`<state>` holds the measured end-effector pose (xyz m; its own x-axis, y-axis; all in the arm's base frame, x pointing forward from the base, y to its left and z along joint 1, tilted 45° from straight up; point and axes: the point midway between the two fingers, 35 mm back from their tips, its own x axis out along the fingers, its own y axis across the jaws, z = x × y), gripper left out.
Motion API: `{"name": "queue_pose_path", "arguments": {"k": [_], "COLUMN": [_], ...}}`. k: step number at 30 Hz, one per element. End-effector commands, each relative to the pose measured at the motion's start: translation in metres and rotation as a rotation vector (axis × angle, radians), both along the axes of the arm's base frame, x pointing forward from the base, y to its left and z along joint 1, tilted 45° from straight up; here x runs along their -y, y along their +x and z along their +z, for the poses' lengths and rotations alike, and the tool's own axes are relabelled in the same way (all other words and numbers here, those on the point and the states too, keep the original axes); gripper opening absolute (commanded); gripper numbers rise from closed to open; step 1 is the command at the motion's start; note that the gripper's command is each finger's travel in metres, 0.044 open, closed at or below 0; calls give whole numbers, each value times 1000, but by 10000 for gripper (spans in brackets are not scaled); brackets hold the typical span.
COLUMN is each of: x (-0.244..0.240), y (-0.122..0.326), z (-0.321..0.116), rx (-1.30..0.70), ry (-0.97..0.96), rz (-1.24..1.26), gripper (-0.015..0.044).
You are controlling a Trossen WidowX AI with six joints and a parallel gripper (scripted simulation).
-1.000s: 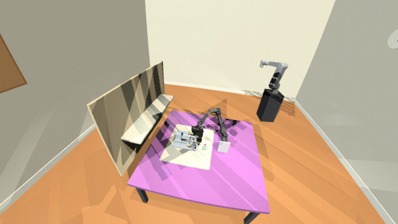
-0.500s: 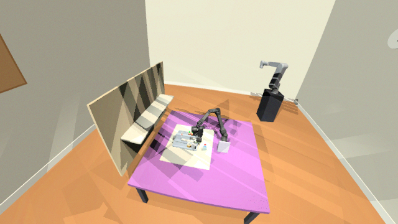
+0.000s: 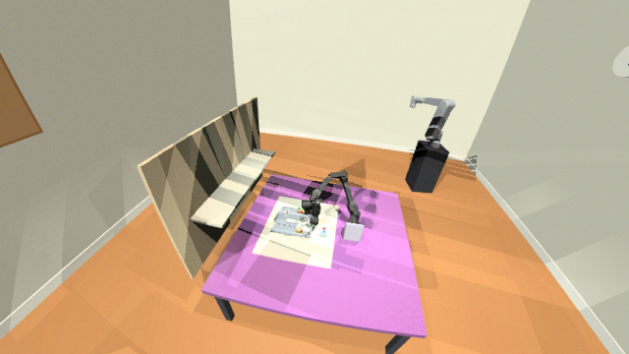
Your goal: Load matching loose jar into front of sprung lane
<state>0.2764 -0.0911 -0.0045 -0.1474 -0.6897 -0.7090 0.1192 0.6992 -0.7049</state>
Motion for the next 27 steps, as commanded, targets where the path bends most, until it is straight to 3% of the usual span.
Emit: {"name": "queue_pose_path", "arguments": {"k": [1,27], "x": [2,5], "y": [15,27], "z": [2,3], "rx": [42,42], "ry": [-6,-6], "rz": [1,1], "gripper": [0,0]}}
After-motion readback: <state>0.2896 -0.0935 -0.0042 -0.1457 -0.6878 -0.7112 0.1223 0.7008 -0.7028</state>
